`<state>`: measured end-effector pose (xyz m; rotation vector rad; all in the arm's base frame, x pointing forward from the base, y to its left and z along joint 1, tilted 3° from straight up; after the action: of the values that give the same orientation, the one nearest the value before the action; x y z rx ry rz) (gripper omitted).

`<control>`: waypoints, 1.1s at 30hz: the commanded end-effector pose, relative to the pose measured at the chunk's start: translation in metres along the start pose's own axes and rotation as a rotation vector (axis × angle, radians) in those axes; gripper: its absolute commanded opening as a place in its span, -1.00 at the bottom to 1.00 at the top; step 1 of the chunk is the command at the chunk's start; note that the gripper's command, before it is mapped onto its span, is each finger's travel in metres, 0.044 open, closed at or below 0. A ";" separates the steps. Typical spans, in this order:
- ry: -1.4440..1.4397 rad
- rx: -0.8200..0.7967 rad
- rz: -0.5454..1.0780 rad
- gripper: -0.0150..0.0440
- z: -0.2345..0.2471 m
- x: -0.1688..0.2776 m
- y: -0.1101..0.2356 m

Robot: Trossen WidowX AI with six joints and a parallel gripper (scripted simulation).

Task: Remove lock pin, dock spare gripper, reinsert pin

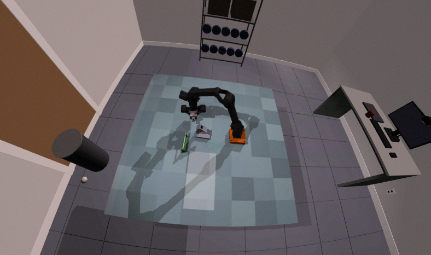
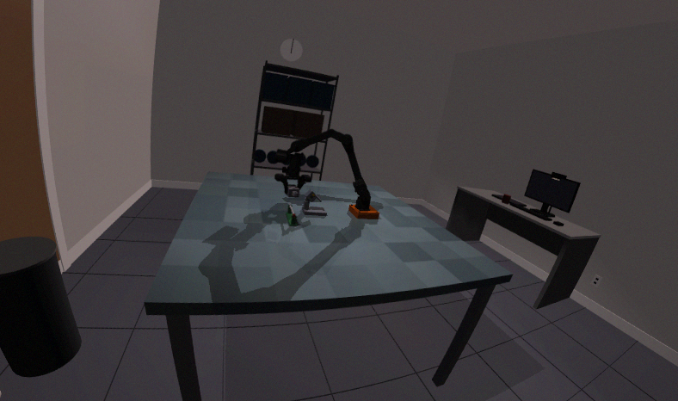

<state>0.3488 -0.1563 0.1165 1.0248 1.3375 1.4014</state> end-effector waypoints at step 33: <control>-0.866 -0.011 -0.003 -0.49 -0.006 0.007 0.006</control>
<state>0.3415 -0.1509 0.1189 1.3806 0.7415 0.8334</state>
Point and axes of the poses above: the point midway between the two fingers, 35 mm back from their tips, its own y axis back along the fingers, its own z axis across the jaws, x = y × z, the point moved 4 cm from there along y, back along the fingers, and after that the axes turned 9 degrees about y, right-handed, at the moved point
